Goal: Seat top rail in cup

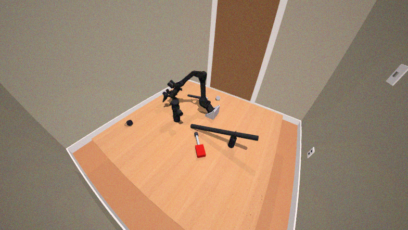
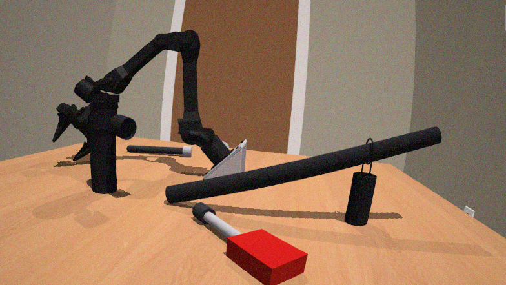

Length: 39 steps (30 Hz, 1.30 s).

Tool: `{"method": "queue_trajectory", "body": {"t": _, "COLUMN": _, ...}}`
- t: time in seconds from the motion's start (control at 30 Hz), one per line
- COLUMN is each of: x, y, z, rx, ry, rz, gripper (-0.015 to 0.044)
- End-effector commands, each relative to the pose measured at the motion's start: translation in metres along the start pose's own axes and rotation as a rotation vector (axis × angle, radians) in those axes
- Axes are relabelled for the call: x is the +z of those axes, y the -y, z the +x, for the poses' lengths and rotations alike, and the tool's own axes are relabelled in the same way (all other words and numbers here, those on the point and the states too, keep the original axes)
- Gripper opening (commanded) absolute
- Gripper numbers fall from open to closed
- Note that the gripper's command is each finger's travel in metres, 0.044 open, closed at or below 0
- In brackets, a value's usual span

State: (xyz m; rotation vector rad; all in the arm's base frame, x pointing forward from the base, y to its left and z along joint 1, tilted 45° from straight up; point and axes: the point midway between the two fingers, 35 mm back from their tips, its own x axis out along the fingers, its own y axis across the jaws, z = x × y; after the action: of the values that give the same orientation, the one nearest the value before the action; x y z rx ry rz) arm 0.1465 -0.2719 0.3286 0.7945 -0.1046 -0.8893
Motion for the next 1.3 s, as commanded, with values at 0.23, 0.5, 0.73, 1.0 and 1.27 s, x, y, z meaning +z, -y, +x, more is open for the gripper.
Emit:
{"method": "queue_trajectory", "body": {"t": 0.23, "x": -0.073, "y": -0.078, "z": 0.027, "rx": 0.161, "ry": -0.212, "rz": -0.311, "gripper": 0.0440}}
{"method": "queue_trajectory", "body": {"t": 0.5, "x": -0.139, "y": -0.141, "z": 0.022, "rx": 0.328, "ry": -0.333, "rz": -0.590, "gripper": 0.0440}}
{"method": "queue_trajectory", "body": {"t": 0.73, "x": -0.201, "y": -0.192, "z": -0.005, "rx": 0.501, "ry": -0.407, "rz": -0.844, "gripper": 0.0440}}
{"method": "queue_trajectory", "body": {"t": 1.0, "x": -0.264, "y": -0.212, "z": -0.026, "rx": 0.569, "ry": -0.531, "rz": -0.963, "gripper": 0.0440}}
{"method": "queue_trajectory", "body": {"t": 1.27, "x": -0.325, "y": -0.202, "z": -0.054, "rx": 0.538, "ry": -0.702, "rz": -1.058, "gripper": 0.0440}}
